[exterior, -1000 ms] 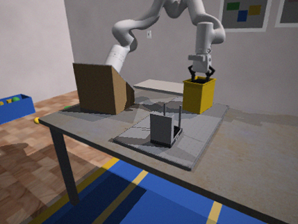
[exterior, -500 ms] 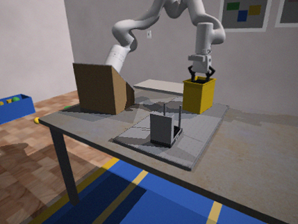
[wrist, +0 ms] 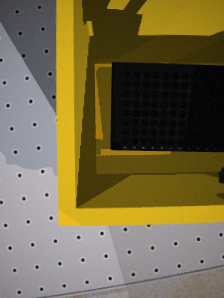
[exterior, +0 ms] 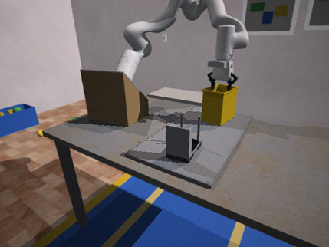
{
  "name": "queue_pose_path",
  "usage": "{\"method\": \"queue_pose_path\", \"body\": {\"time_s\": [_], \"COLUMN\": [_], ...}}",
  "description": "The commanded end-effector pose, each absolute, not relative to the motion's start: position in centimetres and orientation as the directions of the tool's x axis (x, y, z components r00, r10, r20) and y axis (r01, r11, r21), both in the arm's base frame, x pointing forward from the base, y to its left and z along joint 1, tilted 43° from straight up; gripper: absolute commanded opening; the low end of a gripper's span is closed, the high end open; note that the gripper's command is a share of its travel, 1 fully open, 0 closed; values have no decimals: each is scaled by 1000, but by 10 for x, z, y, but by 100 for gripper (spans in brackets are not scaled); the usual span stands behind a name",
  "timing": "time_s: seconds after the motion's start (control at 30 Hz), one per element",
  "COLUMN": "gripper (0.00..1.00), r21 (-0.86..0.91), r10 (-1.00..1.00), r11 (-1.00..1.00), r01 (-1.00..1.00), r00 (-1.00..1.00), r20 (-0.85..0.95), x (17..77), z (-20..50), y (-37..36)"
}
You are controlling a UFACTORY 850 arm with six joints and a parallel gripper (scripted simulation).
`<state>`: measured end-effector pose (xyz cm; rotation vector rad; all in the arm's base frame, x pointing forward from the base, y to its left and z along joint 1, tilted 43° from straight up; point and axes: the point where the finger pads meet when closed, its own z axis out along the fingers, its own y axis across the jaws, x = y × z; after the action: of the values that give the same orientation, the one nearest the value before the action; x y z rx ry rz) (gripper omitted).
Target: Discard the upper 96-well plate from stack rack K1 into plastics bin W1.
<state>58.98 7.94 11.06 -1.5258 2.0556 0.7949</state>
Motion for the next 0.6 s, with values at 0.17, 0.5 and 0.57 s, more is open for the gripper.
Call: {"method": "queue_pose_path", "body": {"time_s": [0.17, 0.5, 0.57], "gripper": [100, 100, 100], "r21": [176, 176, 176], "r10": [-695, -695, -695], "r11": [220, 220, 220], "r01": [-959, -959, -959], "r00": [-281, -281, -281], "r20": [-661, -661, -661], "x": [591, 590, 590], "z": [111, 117, 121], "y": [79, 73, 70]}}
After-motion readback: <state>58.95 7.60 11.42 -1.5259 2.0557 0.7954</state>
